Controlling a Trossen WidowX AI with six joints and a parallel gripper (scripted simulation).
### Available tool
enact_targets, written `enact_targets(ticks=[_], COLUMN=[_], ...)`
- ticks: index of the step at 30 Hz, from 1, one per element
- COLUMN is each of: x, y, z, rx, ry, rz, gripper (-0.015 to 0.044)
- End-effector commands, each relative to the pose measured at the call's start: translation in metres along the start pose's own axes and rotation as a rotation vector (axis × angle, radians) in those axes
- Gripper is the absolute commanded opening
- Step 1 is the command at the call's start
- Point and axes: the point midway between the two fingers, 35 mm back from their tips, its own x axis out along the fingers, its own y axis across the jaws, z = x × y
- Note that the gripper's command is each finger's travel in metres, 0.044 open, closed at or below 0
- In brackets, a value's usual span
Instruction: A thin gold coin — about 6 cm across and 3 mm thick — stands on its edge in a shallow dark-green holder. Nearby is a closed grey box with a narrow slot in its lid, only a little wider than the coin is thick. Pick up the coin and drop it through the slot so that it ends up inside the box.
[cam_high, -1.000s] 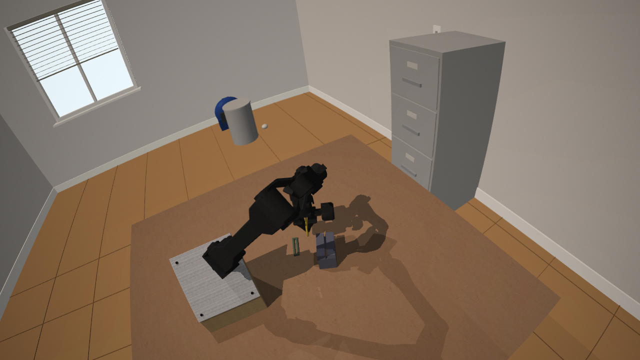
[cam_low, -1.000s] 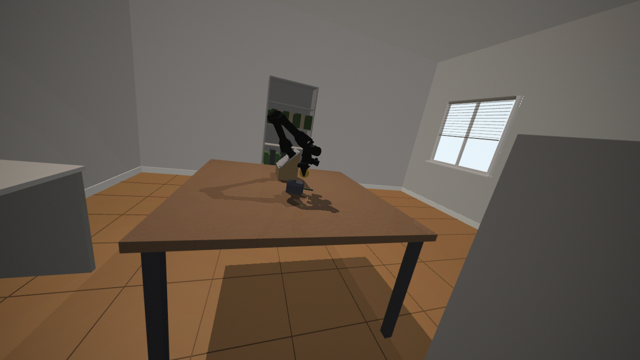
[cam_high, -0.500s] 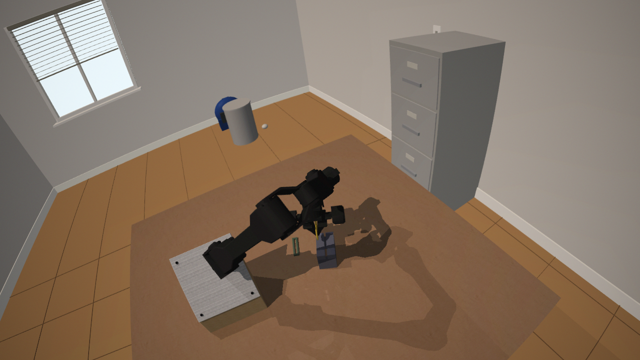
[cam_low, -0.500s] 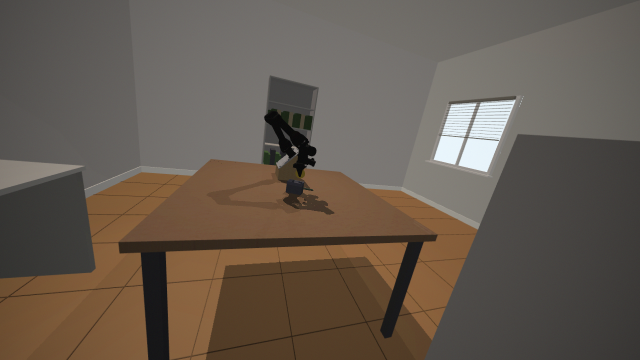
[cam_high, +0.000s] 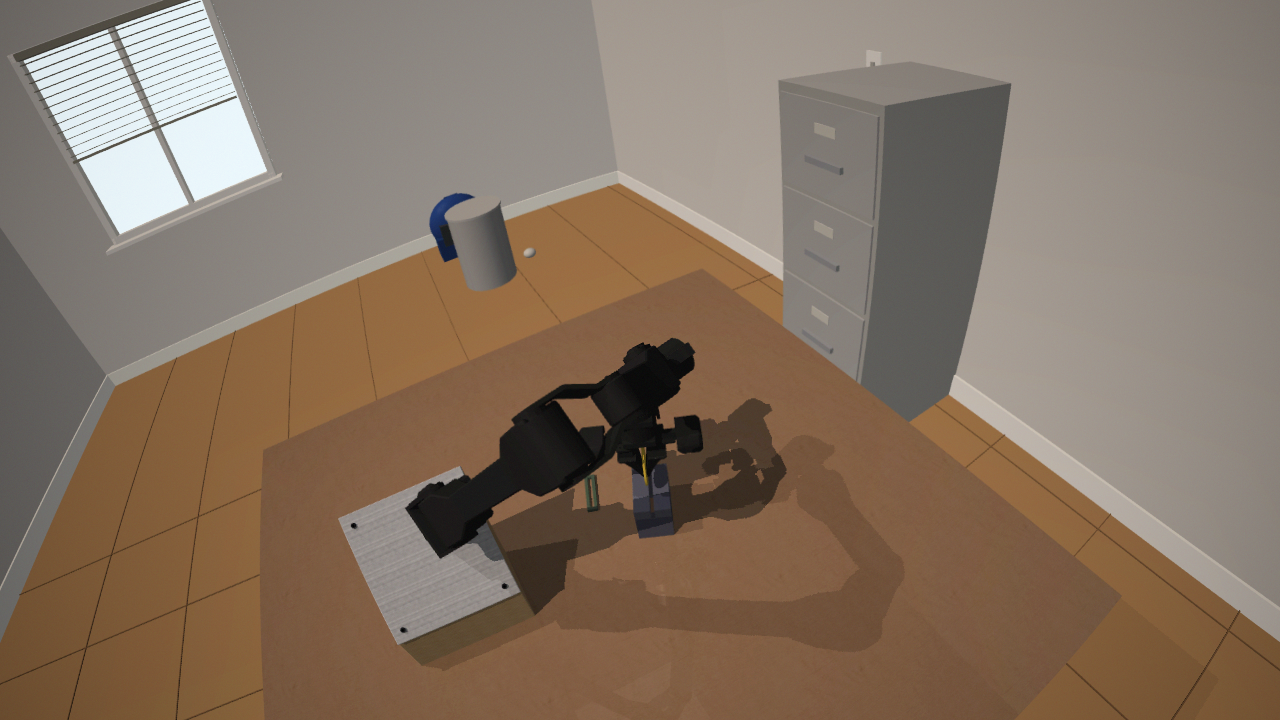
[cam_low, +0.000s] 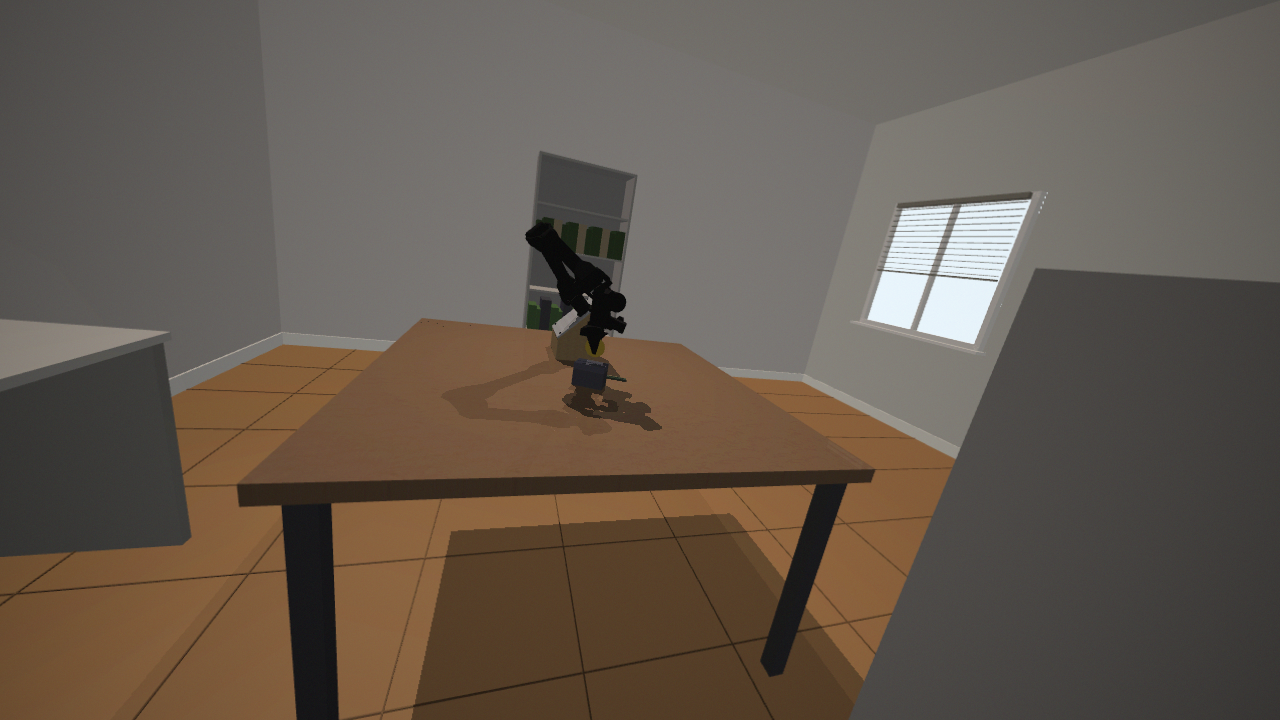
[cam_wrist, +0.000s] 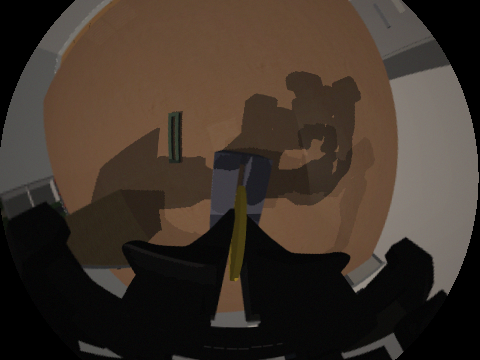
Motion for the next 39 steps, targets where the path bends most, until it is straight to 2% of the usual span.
enact_targets(ticks=[1,39], x=[0.0007,0.0084], y=[0.0012,-0.0013], z=[0.0,-0.0041], rx=[0.0,-0.011], ry=[0.002,0.002], rz=[0.002,0.004], gripper=[0.0,0.0])
